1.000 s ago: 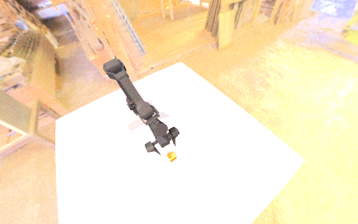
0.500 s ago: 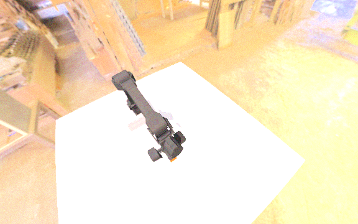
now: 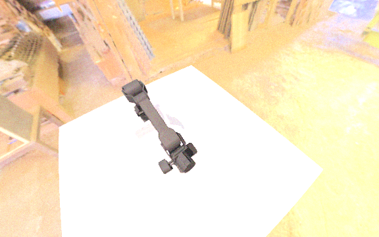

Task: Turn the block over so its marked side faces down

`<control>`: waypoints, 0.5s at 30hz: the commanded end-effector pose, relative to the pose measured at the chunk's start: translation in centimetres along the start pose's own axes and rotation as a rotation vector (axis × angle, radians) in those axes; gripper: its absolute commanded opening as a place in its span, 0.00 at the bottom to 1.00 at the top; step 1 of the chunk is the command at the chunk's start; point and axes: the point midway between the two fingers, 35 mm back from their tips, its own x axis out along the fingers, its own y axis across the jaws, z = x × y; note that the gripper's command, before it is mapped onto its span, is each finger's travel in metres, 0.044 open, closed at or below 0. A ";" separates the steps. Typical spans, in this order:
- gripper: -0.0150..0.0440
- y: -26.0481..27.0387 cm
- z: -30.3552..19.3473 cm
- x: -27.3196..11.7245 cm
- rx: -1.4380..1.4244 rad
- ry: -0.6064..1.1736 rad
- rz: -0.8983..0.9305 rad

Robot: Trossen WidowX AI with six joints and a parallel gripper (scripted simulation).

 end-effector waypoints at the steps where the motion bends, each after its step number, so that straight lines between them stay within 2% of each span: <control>1: 1.00 0.1 0.0 1.1 0.001 0.000 0.005; 15: 1.00 0.1 0.0 2.9 0.000 0.000 0.004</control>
